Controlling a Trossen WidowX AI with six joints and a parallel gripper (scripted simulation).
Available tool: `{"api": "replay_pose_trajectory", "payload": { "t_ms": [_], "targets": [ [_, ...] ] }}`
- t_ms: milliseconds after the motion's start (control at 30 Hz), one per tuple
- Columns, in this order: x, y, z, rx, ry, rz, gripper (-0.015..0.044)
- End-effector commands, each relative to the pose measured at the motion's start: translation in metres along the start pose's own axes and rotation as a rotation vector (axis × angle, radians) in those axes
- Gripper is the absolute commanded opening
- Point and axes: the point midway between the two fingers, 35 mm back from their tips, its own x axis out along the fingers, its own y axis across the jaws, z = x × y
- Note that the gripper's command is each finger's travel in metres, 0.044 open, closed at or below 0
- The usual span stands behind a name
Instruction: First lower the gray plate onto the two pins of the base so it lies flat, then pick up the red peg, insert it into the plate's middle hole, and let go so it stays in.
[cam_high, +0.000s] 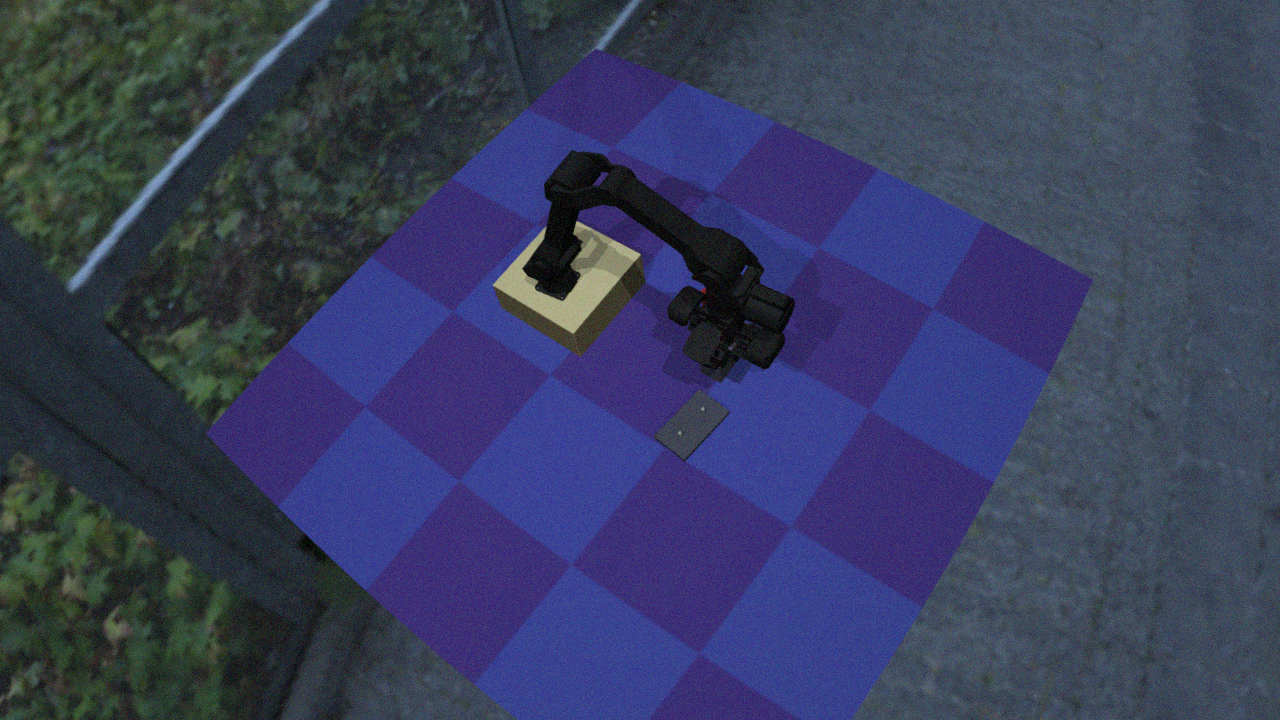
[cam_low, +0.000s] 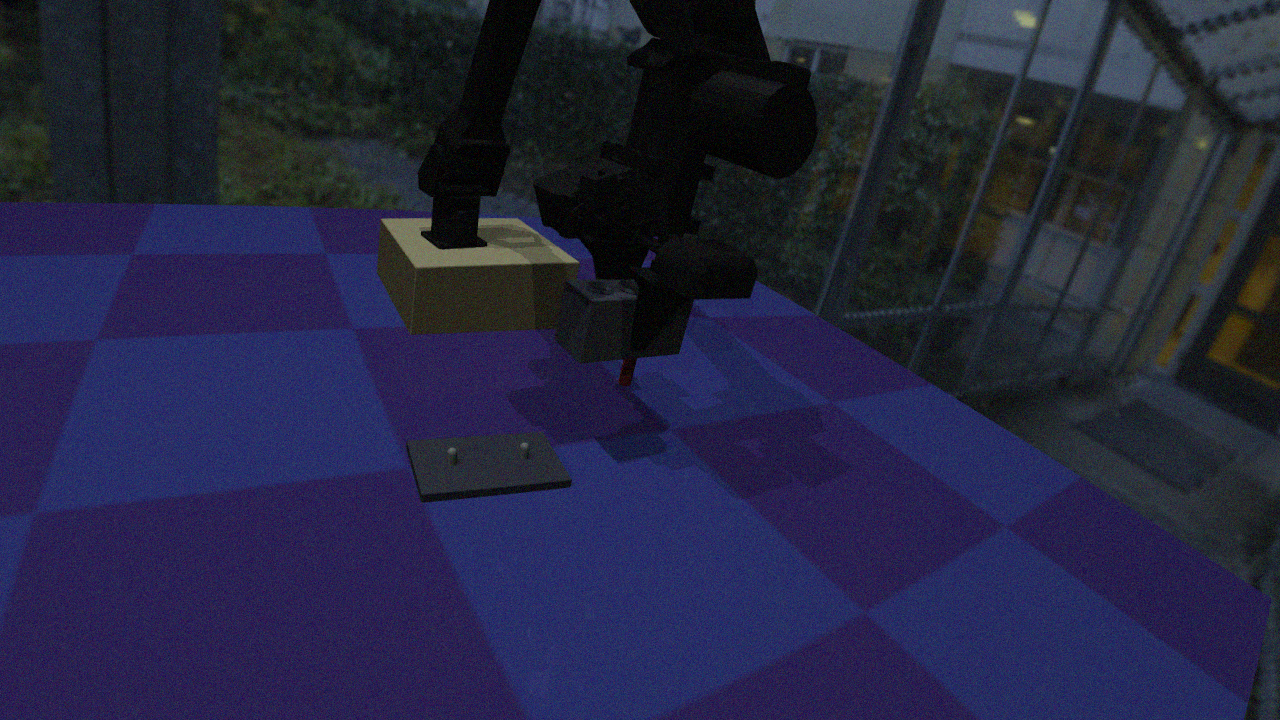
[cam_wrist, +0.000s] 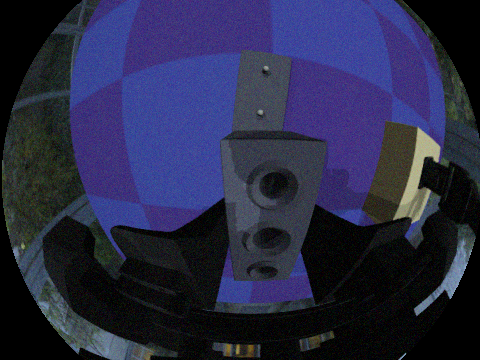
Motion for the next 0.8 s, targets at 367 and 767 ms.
{"api": "replay_pose_trajectory", "payload": {
  "t_ms": [367,767],
  "targets": [
    [0.026,-0.002,0.044,0.056,-0.007,-0.003,0.0000],
    [0.045,-0.007,0.079,0.105,-0.012,0.005,0.0000]
  ]
}}
